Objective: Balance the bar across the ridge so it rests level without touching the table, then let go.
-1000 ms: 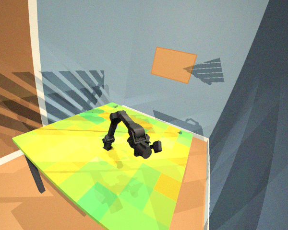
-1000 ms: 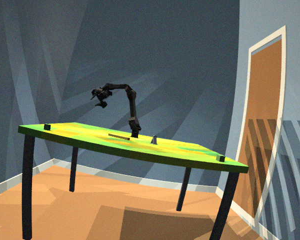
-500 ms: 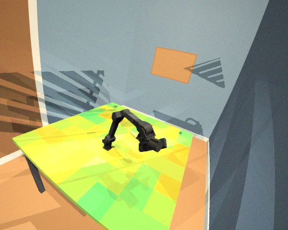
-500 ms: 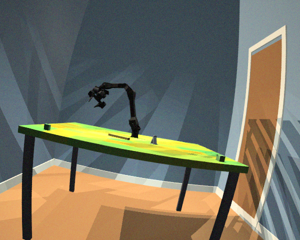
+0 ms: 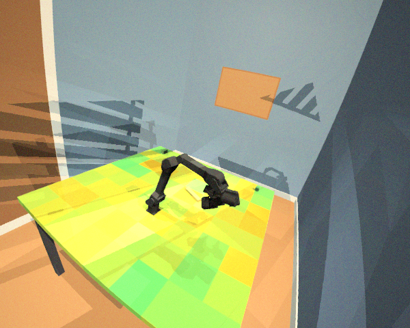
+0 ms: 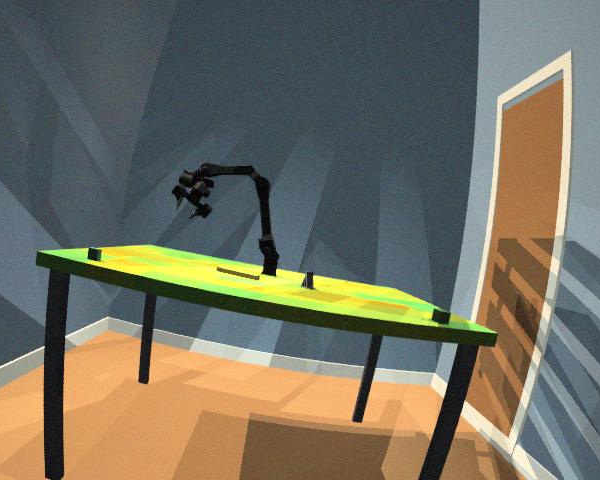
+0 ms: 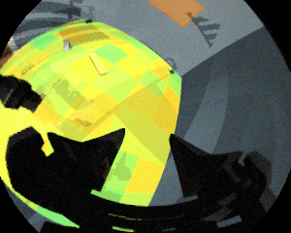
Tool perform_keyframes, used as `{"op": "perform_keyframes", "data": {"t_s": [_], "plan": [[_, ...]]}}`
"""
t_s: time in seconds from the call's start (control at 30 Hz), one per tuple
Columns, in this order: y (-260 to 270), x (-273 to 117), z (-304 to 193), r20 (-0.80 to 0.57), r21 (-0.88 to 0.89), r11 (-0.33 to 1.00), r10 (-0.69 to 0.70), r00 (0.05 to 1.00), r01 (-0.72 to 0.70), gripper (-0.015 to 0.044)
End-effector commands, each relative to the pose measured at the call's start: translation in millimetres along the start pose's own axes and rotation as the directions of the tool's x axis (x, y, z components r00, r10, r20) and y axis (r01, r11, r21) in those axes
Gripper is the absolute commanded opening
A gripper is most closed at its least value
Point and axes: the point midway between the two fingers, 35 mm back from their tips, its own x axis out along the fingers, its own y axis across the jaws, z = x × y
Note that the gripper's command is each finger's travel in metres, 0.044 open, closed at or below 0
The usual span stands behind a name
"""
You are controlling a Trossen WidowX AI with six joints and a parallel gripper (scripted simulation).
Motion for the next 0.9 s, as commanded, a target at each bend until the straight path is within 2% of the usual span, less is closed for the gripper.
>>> {"op": "perform_keyframes", "data": {"t_s": [0.0, 0.87], "plan": [[6, 16, 14, 0.000, -0.005, 0.999, 0.054, 0.999, -0.054, 0.0315], [41, 88, 101, -0.054, -0.167, 0.943, 0.282, 0.958, -0.287, 0.0315]]}}
